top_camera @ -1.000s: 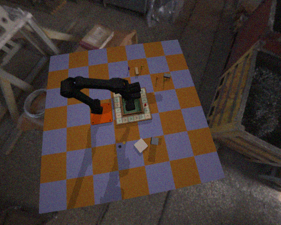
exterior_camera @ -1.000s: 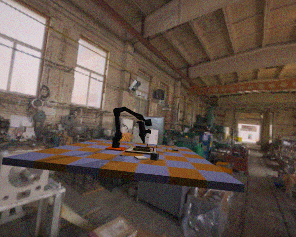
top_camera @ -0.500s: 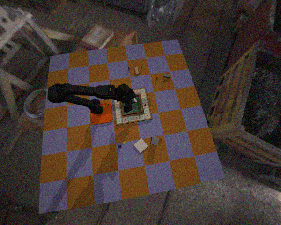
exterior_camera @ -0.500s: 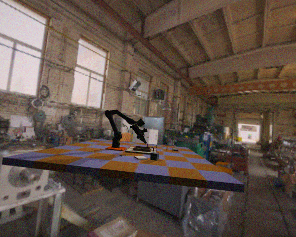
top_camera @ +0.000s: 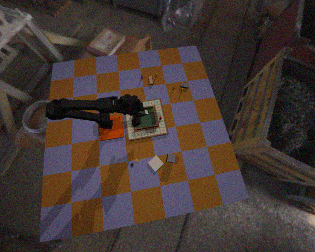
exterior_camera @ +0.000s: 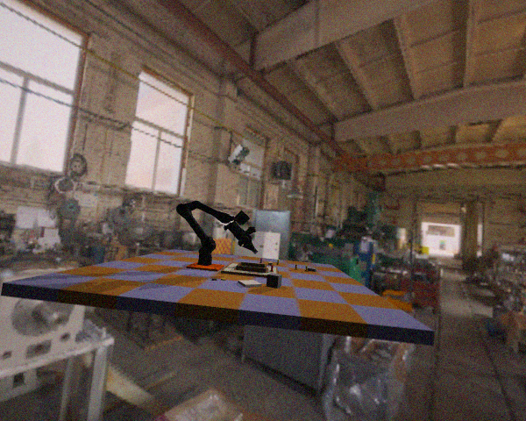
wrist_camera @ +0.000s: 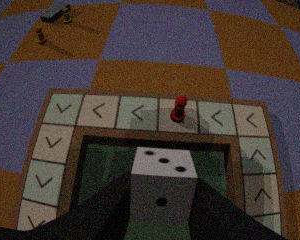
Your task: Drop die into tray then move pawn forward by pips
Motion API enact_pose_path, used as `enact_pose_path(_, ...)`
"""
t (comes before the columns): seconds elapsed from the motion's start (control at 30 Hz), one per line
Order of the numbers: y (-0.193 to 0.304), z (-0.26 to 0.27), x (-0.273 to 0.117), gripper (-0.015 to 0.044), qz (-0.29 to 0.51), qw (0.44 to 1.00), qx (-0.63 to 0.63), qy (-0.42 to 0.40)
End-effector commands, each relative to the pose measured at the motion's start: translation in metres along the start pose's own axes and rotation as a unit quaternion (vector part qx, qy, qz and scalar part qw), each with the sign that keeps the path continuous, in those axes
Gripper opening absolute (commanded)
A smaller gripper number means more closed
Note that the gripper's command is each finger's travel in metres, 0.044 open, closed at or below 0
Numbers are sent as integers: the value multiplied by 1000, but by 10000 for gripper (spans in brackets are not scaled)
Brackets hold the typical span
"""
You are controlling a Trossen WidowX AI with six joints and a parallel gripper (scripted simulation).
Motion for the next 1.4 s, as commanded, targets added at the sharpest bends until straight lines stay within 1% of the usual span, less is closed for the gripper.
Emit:
enact_pose_path(0.0,-5,1,-17,0,-8,1000,-1,-4)
enact_pose_path(1.07,-3,0,-16,0,-7,1000,1,-1)
enact_pose_path(1.37,-4,0,-17,236,-7,1000,1,-1)
Point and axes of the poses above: the point midway between the two fingers, 35 mm back from their tips, its own x axis out along the fingers, its own z axis across the jaws, y = z × x, the point moved 2 cm from there along -x, back along the fingers, and after that the axes turned 15 degrees about x, right-handed, at the moved point
